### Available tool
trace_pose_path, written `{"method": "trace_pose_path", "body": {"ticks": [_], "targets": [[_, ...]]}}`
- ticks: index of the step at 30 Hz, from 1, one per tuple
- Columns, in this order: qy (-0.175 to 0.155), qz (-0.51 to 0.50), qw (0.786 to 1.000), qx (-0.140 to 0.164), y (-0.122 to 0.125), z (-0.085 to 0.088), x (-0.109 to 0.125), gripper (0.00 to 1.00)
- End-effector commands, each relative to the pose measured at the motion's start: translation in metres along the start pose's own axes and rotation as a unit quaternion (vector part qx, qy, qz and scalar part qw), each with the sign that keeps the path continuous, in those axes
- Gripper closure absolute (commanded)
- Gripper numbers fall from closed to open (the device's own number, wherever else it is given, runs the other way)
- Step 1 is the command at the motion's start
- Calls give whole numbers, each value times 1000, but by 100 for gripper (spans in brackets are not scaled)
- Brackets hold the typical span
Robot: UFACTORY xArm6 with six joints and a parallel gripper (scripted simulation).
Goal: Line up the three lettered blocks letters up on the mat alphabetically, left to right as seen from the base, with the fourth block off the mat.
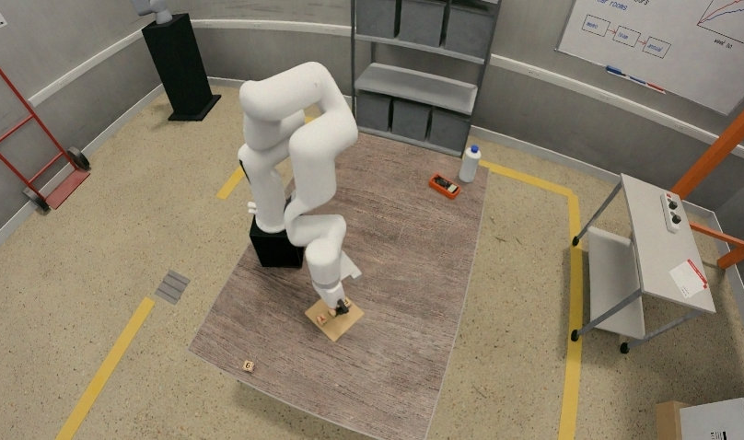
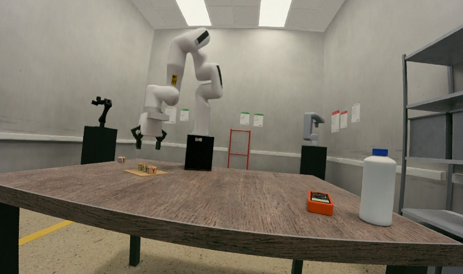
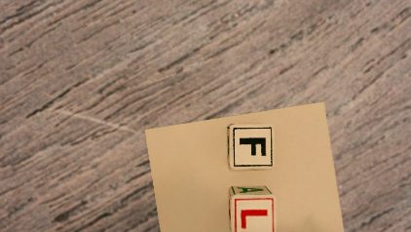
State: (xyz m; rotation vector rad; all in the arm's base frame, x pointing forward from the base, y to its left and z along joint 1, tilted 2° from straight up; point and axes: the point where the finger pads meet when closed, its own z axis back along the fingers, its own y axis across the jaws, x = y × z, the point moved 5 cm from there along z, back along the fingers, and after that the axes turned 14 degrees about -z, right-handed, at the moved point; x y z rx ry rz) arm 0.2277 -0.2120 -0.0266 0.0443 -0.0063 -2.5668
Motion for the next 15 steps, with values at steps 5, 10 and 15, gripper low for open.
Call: {"method": "trace_pose_path", "body": {"ticks": [5, 10, 15], "targets": [[0, 0, 1000, 1, 1, 3, 0, 0], [0, 0, 1000, 1, 1, 6, 0, 0], [0, 0, 1000, 1, 1, 14, 0, 0]]}}
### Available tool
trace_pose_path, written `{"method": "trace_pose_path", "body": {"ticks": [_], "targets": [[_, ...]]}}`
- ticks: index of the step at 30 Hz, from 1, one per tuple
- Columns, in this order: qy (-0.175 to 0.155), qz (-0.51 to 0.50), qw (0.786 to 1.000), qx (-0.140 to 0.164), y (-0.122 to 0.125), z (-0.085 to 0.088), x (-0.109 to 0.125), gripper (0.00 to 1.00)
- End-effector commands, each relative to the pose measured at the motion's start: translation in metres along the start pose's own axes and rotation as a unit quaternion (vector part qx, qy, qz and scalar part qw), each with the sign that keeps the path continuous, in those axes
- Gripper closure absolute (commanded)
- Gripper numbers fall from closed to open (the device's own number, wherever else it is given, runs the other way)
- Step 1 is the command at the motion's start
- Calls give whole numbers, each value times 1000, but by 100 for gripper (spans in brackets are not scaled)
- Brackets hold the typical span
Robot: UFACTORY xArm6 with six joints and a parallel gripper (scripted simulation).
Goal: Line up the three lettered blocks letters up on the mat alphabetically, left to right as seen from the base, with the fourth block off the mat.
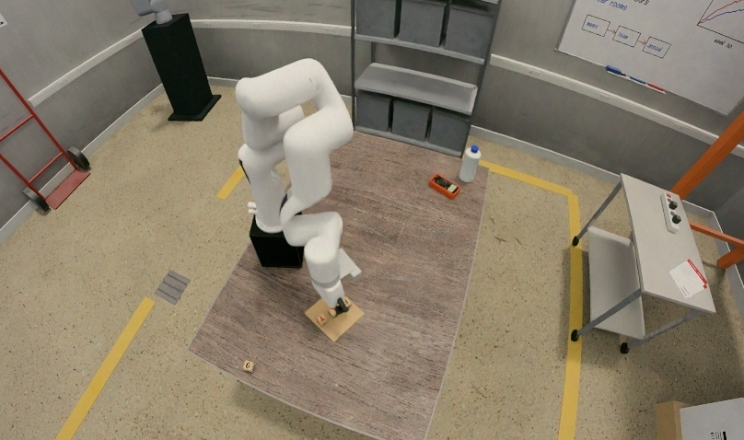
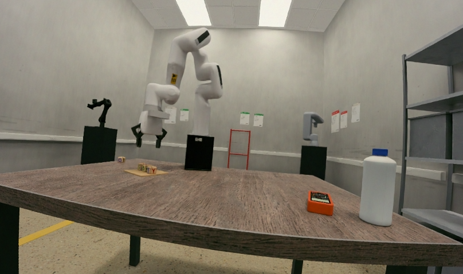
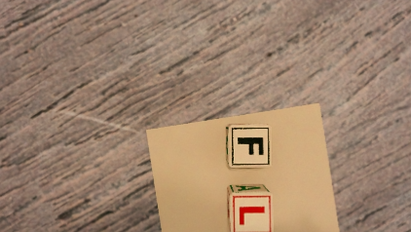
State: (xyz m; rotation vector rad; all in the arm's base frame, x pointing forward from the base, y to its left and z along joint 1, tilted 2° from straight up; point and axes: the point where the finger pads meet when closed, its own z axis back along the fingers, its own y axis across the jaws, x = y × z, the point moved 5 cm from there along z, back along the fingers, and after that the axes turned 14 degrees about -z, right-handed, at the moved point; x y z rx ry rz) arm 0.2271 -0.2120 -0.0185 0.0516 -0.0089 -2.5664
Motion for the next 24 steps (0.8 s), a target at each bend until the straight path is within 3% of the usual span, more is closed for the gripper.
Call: {"method": "trace_pose_path", "body": {"ticks": [1, 7, 9, 15, 24], "targets": [[-3, 0, 1000, -1, 1, 9, -1, 0], [-3, 0, 1000, -1, 1, 38, -1, 0], [-3, 0, 1000, -1, 1, 38, -1, 0], [-3, 0, 1000, -1, 2, 70, -1, 0], [-3, 0, 1000, -1, 2, 77, -1, 0]]}}
